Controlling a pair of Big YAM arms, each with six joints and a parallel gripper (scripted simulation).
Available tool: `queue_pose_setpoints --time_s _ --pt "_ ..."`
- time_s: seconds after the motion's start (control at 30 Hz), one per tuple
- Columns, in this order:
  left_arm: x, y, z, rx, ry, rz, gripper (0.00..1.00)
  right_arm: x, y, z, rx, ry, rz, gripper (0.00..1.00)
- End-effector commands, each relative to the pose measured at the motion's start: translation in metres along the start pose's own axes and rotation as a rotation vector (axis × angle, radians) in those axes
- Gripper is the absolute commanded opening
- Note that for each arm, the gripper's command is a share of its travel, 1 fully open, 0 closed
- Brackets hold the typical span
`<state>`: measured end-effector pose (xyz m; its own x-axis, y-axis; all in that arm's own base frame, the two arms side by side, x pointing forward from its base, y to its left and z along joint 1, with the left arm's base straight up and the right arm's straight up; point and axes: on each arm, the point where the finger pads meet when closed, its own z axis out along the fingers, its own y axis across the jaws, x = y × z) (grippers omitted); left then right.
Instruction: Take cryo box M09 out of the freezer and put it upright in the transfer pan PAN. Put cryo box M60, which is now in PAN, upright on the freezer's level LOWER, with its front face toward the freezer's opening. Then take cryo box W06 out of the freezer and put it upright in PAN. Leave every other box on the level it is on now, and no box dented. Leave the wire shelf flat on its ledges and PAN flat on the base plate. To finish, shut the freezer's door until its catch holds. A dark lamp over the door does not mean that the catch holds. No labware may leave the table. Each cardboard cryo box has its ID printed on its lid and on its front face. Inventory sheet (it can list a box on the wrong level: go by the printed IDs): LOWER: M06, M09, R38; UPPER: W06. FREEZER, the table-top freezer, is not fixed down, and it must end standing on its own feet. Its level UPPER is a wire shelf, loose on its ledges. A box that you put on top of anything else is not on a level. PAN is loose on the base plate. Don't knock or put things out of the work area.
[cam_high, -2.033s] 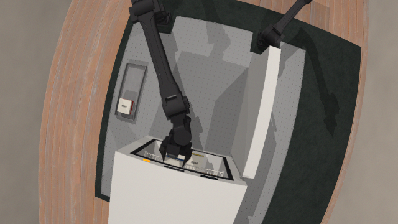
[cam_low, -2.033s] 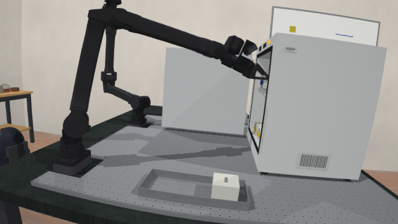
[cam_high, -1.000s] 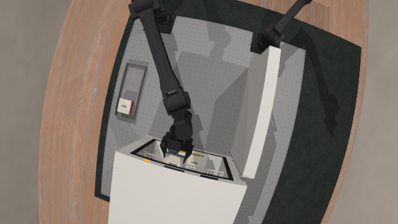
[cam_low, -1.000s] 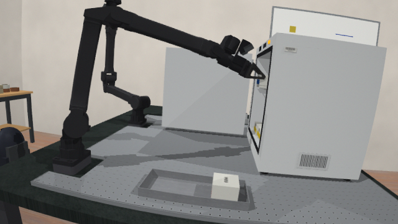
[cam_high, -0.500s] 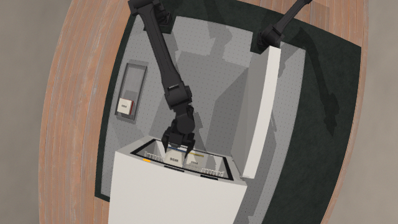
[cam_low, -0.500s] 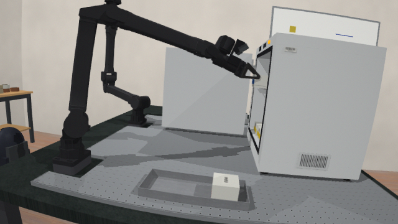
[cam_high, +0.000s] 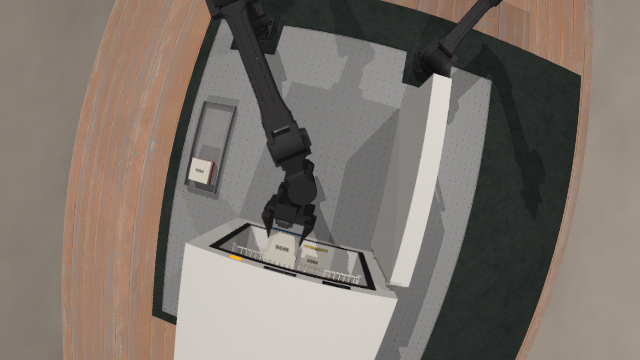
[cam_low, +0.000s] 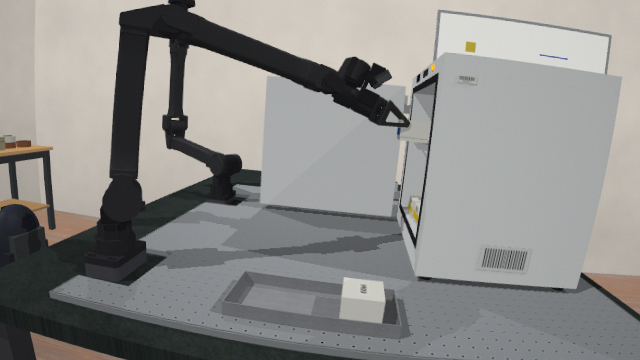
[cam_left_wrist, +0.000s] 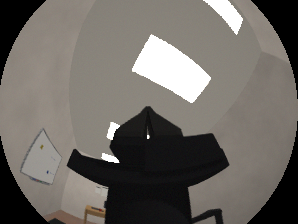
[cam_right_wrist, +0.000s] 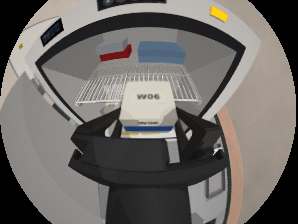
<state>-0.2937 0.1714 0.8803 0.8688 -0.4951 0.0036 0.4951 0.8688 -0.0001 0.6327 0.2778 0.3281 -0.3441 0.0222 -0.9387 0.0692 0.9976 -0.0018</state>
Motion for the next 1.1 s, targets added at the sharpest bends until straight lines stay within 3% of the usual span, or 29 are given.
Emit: queue_pose_setpoints --time_s 0.0,0.33,0.37,0.47,0.9,0.93,1.07 --pt "0.017 0.000 0.004 0.000 0.033 -0.011 0.00 -0.016 0.003 -0.020 -0.013 -0.029 0.027 0.77" --pt "0.017 0.000 0.004 0.000 0.033 -0.011 0.00 -0.009 0.003 -0.030 -0.011 -0.017 0.018 0.77" --pt "0.017 0.000 0.004 0.000 0.033 -0.011 0.00 0.010 0.007 -0.018 -0.003 0.010 -0.003 0.77" --pt "0.017 0.000 0.004 0.000 0.033 -0.011 0.00 -0.010 0.002 -0.039 -0.012 -0.022 0.023 0.77" --pt "0.017 0.000 0.004 0.000 0.033 -0.011 0.00 -0.005 0.002 -0.056 -0.012 -0.022 0.022 0.77" --pt "0.017 0.000 0.004 0.000 0.033 -0.011 0.00 0.016 0.007 -0.043 -0.003 0.009 -0.002 0.77" --pt "0.017 0.000 0.004 0.000 0.033 -0.011 0.00 -0.002 0.002 -0.064 -0.012 -0.021 0.023 0.77"
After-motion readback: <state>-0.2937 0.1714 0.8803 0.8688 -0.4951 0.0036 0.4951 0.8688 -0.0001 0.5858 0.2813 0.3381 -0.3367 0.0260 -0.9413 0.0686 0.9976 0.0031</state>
